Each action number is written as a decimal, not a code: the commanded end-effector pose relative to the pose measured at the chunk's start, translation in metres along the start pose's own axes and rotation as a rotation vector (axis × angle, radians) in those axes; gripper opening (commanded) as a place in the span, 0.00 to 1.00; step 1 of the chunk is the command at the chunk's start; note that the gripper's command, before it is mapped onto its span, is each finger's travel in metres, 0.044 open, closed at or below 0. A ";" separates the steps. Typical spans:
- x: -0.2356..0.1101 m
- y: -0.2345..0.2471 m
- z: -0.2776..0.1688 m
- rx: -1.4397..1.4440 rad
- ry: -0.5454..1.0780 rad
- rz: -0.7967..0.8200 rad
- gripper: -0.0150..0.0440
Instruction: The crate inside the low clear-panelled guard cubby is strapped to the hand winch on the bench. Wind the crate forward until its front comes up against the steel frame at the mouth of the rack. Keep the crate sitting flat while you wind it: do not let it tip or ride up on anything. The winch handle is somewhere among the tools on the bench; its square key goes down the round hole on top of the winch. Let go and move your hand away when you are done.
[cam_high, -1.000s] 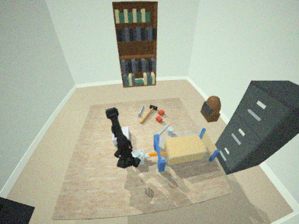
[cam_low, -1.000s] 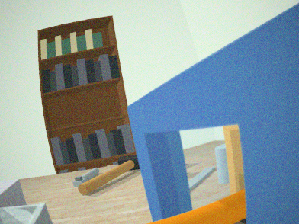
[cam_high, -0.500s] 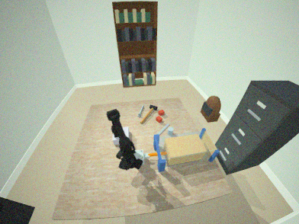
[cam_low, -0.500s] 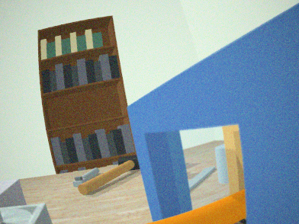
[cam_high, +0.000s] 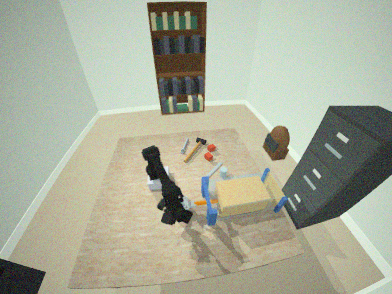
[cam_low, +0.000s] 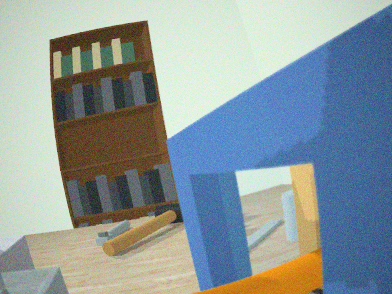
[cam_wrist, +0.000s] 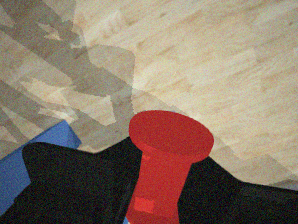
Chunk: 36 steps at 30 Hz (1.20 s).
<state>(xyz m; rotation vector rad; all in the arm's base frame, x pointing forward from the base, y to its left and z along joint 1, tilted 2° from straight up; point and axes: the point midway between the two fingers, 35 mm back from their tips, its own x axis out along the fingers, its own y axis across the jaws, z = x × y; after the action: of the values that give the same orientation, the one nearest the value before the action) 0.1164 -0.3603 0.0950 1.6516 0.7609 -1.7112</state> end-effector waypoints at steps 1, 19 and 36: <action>-0.004 0.016 -0.010 -0.016 0.009 0.029 0.25; -0.005 0.040 -0.027 -0.016 0.010 0.031 0.25; -0.006 0.056 -0.047 -0.016 0.012 0.032 0.25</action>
<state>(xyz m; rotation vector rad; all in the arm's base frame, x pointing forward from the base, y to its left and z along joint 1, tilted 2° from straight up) 0.1712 -0.3662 0.0973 1.6440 0.7382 -1.7150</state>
